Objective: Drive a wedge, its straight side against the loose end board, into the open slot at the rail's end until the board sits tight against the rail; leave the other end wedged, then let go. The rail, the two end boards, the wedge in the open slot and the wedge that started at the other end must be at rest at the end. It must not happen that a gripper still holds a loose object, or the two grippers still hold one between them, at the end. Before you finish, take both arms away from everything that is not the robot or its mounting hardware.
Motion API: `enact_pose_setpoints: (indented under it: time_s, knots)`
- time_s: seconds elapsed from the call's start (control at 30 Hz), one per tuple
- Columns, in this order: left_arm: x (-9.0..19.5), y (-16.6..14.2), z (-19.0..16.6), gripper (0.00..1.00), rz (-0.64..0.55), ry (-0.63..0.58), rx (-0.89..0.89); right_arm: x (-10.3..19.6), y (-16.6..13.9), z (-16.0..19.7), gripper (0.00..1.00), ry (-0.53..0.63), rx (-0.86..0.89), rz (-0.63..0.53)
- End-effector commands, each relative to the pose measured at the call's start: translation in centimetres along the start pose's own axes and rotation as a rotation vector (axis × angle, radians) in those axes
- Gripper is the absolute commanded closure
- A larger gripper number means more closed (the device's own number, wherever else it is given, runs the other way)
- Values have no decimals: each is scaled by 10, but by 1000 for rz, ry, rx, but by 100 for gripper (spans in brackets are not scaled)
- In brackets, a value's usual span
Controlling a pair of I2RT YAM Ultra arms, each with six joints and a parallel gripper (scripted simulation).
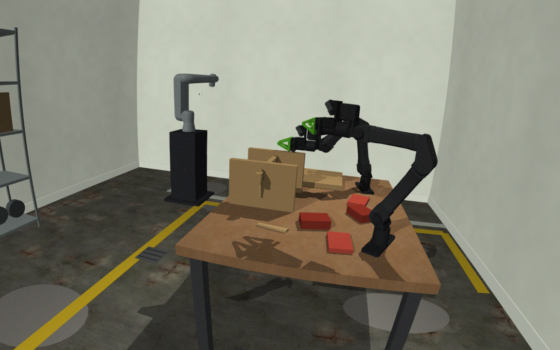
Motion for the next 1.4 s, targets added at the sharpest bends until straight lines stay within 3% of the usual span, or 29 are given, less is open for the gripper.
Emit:
enact_pose_setpoints:
  time_s: [0.0,0.17,0.2,0.6,0.63,0.9,1.07,1.1,1.37]
  knots:
    - [-1,21,-1,54,-60,-2,2,0,7,3,61,4,-9,-11]
    - [-1,21,-1,54,-60,-2,2,0,7,3,61,4,-9,-11]
    - [-1,21,-1,54,-60,-2,2,1,30,3,61,7,-27,-48]
    - [-1,21,-1,54,-60,-2,2,0,19,4,61,8,-12,-19]
    - [-1,21,-1,54,-60,-2,2,2,39,4,61,8,-15,-25]
    - [-1,21,-1,54,-60,-2,2,3,72,4,61,8,-15,-25]
    - [-1,21,-1,54,-60,-2,2,-1,72,3,61,3,-11,-19]
    - [-1,21,-1,54,-60,-2,2,4,87,4,61,8,-24,-42]
    - [-1,21,-1,54,-60,-2,2,5,107,4,61,9,-29,-51]
Point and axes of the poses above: on each arm, the point where the finger pads meet when closed, its own x axis back along the fingers, its own z axis across the jaws, y = z × x, the point moved 7 cm from there along x, back along the fingers, and after that the axes turned 3 degrees about -x, right-handed, at the moved point
